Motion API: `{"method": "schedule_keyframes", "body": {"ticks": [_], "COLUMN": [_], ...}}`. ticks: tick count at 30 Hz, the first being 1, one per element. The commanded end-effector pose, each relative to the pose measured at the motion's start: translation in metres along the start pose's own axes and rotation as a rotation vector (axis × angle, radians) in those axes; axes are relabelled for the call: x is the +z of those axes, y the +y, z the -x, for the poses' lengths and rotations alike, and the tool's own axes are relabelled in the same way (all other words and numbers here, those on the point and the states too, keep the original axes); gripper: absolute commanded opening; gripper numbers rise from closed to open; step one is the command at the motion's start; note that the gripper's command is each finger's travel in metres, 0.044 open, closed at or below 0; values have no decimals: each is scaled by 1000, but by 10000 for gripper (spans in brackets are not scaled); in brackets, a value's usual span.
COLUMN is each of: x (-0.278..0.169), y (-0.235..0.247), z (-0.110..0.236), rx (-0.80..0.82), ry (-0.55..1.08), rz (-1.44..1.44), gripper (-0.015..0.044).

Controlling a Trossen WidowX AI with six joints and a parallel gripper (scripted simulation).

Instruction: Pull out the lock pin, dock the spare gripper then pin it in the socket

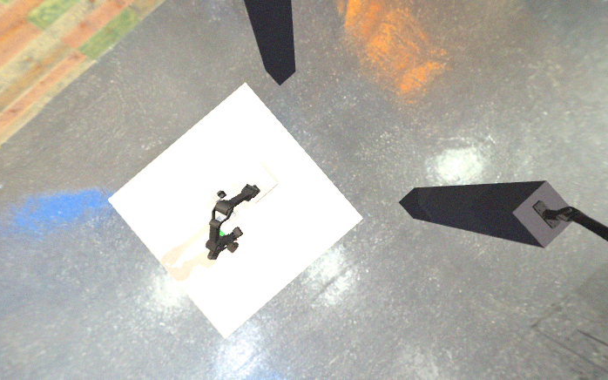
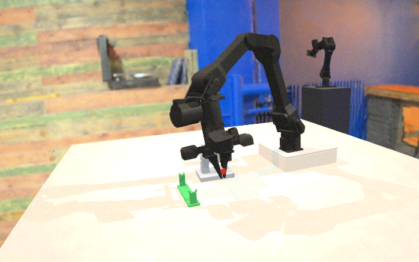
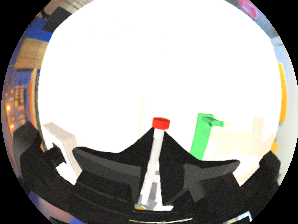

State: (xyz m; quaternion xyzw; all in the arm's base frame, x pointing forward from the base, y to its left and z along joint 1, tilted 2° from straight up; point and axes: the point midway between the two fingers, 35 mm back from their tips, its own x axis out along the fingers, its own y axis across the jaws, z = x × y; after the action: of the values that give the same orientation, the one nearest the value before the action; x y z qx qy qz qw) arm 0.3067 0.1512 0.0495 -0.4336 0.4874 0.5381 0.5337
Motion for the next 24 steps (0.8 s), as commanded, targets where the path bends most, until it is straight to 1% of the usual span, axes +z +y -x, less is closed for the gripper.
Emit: {"method": "schedule_keyframes", "body": {"ticks": [1,24], "x": [5,15], "y": [-2,0], "z": [3,8], "rx": [-4,17], "ry": [-8,-1], "rz": [0,-3], "gripper": [0,0]}}
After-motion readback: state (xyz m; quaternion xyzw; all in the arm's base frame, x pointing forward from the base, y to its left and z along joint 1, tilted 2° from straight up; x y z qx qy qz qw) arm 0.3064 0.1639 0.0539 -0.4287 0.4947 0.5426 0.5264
